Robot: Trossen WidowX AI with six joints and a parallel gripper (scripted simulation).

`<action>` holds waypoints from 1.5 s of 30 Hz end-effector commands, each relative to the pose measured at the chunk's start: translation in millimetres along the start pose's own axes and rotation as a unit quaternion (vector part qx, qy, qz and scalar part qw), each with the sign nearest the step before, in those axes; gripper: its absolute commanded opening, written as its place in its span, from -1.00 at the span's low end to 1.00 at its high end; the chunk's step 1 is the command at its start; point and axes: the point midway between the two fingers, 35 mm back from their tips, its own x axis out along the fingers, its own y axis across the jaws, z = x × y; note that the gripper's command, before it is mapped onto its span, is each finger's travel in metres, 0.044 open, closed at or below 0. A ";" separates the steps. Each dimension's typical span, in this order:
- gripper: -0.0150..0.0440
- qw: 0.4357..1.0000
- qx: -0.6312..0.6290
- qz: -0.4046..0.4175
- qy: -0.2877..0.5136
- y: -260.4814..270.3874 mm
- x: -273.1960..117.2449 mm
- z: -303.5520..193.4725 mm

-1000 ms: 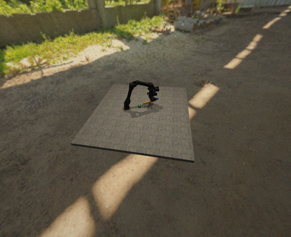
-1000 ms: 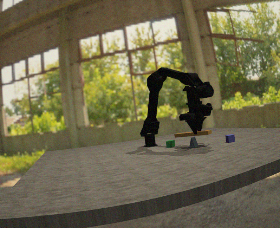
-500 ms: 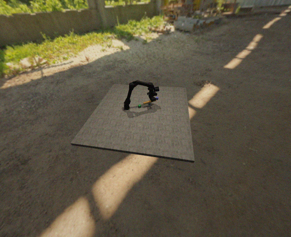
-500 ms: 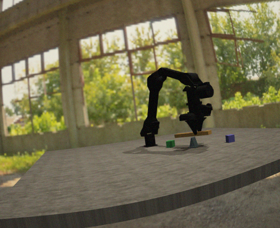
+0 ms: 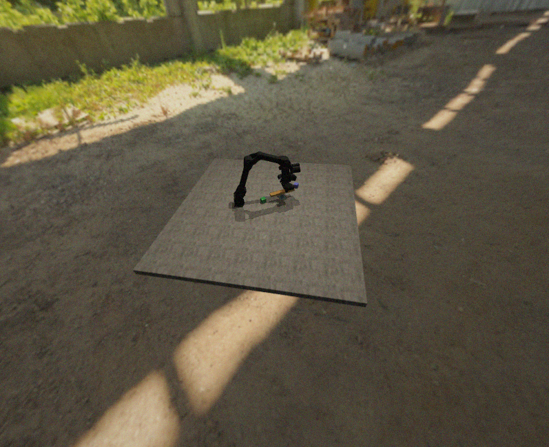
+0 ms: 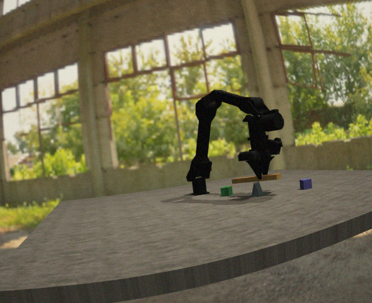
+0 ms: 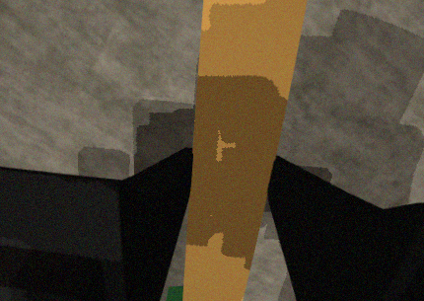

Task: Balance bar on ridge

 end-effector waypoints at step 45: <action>-0.49 1.000 0.003 -0.001 -0.001 -0.4 4.2 0.0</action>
